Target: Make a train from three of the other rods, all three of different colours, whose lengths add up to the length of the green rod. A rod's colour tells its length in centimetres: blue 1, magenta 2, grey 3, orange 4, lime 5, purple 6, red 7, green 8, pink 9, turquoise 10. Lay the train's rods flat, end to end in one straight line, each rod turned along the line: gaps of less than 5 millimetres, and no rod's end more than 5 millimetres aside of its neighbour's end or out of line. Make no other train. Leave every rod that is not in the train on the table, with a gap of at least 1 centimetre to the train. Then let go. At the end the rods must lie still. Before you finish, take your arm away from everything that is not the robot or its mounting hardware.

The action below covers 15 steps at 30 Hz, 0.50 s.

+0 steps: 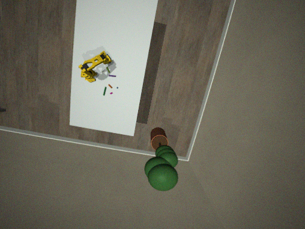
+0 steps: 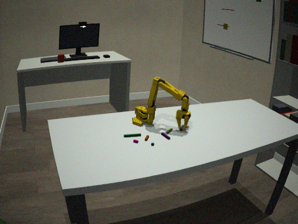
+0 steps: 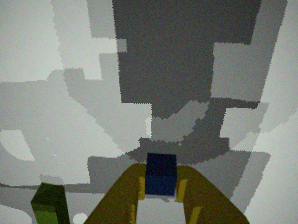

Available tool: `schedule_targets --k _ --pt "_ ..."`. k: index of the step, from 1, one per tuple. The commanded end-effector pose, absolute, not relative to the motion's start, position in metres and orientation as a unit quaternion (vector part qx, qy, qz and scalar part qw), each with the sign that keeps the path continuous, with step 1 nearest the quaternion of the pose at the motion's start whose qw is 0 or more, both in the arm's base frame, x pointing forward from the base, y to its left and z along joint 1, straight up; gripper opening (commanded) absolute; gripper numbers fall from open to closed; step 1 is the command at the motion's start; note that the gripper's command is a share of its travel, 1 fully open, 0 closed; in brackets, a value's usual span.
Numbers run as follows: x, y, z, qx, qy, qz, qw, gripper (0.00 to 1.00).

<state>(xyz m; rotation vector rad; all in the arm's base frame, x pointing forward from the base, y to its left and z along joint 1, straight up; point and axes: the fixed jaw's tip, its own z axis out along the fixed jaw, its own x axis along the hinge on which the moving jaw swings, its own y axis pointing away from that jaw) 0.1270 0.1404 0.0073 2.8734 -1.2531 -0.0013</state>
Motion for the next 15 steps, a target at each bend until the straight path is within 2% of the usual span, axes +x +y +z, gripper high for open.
schedule_targets --k 1,15 --pt "0.1366 0.1536 0.0231 0.915 -0.399 0.016 -0.050 0.06" --pt "0.1366 0.1536 0.0231 0.915 -0.399 0.016 -0.050 0.12"
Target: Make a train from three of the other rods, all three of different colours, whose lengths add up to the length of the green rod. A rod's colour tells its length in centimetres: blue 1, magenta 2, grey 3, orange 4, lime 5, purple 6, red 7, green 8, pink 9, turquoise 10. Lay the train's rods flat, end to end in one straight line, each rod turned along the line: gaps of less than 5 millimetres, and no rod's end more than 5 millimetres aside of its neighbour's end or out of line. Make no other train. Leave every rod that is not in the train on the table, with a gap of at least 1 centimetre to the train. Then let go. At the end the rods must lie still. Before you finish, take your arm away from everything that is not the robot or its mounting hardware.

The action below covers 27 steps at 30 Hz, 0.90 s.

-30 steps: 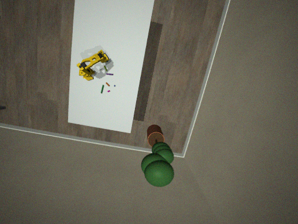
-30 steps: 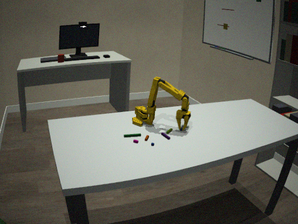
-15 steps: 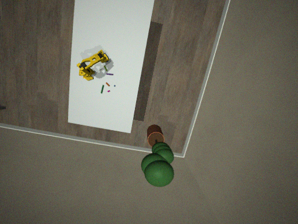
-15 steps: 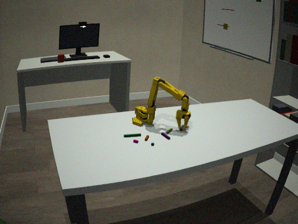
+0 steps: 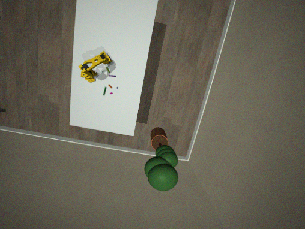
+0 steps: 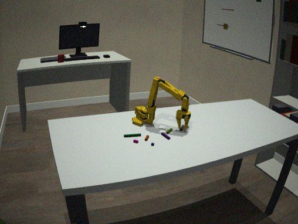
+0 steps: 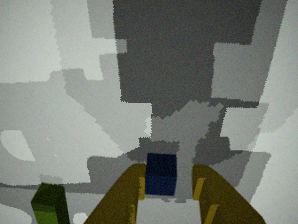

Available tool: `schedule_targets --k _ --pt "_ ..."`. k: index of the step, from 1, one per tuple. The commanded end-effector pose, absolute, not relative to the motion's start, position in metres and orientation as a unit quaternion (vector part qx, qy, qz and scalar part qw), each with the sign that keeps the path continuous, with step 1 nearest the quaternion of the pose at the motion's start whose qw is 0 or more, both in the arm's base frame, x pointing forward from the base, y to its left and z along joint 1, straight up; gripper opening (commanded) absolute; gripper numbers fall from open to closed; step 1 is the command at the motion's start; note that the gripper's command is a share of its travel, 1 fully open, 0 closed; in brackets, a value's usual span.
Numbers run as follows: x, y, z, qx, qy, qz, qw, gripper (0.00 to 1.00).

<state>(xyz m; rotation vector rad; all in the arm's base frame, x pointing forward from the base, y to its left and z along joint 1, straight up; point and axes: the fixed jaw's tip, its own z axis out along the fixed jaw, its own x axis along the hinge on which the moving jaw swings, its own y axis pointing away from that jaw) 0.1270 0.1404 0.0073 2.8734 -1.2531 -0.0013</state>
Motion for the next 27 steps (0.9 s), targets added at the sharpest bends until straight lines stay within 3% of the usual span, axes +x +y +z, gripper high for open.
schedule_targets --k 1,27 --pt "0.1366 0.1536 0.0231 0.915 -0.399 0.016 -0.050 0.12" --pt "0.1369 0.1539 0.0291 0.915 -0.399 0.016 -0.050 0.17"
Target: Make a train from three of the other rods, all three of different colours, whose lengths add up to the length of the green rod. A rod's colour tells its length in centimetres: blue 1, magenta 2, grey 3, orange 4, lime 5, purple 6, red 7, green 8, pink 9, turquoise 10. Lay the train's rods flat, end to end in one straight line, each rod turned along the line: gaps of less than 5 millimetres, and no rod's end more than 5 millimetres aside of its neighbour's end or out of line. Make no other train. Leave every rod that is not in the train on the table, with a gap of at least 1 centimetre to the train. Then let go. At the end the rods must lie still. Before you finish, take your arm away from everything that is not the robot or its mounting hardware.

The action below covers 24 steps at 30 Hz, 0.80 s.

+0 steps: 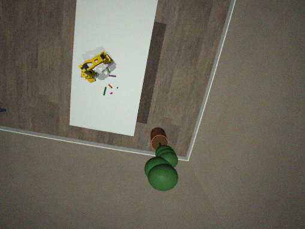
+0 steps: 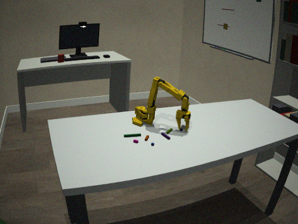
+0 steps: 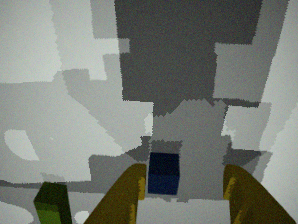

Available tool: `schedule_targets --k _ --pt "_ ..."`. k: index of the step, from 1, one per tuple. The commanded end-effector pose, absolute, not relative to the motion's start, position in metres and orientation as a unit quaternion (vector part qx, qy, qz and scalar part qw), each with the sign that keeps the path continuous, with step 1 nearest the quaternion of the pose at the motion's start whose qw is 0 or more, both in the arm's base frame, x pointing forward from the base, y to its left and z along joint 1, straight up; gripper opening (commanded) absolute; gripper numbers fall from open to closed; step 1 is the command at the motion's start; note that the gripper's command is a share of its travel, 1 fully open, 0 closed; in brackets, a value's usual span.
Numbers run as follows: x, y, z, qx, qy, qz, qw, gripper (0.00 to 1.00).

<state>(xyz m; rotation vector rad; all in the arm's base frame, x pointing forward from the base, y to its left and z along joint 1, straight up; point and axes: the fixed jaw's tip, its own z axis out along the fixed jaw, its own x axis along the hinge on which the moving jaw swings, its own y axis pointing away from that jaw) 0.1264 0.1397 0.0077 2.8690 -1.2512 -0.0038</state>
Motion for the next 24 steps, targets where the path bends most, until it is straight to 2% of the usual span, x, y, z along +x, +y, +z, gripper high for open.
schedule_targets --k 1,16,24 --pt "0.137 0.154 0.031 0.915 -0.399 0.016 -0.050 0.17" --pt "0.135 0.151 0.067 0.915 -0.399 0.016 -0.050 0.17" --pt "0.134 0.150 0.073 0.915 -0.399 0.016 -0.050 0.17"
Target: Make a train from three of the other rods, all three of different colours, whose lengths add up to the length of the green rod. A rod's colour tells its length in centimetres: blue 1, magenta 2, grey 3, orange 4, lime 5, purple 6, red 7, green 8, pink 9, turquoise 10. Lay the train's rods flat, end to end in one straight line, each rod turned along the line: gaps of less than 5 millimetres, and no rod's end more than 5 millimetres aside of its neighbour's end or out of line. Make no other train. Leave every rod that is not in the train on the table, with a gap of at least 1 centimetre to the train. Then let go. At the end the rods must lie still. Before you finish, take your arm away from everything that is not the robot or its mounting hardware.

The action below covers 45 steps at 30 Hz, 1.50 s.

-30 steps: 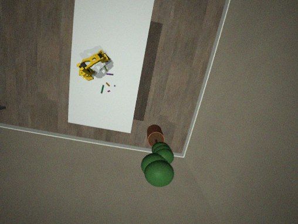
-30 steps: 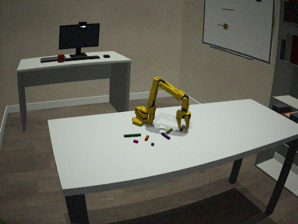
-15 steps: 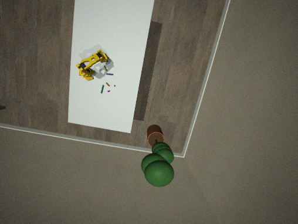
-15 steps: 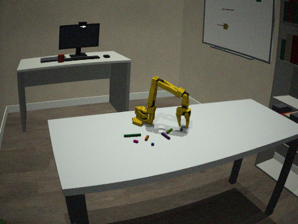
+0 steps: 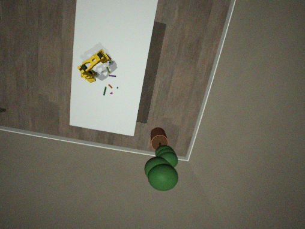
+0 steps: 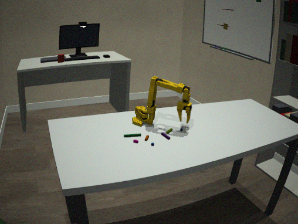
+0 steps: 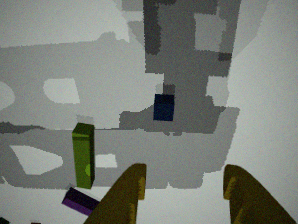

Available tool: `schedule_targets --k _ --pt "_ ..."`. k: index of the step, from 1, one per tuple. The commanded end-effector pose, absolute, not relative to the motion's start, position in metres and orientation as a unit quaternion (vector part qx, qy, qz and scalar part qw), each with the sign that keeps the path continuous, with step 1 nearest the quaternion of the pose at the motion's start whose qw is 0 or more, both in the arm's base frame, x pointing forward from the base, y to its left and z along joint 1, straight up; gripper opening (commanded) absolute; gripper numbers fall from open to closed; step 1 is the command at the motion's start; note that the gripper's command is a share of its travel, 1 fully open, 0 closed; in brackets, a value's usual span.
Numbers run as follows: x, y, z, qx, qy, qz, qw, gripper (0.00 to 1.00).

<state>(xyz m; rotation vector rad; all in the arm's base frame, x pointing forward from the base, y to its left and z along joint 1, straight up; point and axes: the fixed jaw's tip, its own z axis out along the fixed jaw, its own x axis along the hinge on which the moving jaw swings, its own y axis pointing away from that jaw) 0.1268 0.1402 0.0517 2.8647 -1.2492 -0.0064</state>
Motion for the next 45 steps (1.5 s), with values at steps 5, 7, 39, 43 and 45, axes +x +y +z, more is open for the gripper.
schedule_targets --k 5,7,39,43,45 --pt "0.134 0.150 0.073 0.915 -0.399 0.016 -0.050 0.17" --pt "0.134 0.150 0.073 0.915 -0.399 0.016 -0.050 0.17" --pt "0.166 0.117 0.073 0.855 -0.515 0.021 -0.048 0.17" --pt "0.178 0.100 0.073 0.824 -0.564 0.023 -0.047 0.18" --pt "0.182 0.094 0.074 0.812 -0.581 0.024 -0.047 0.18"
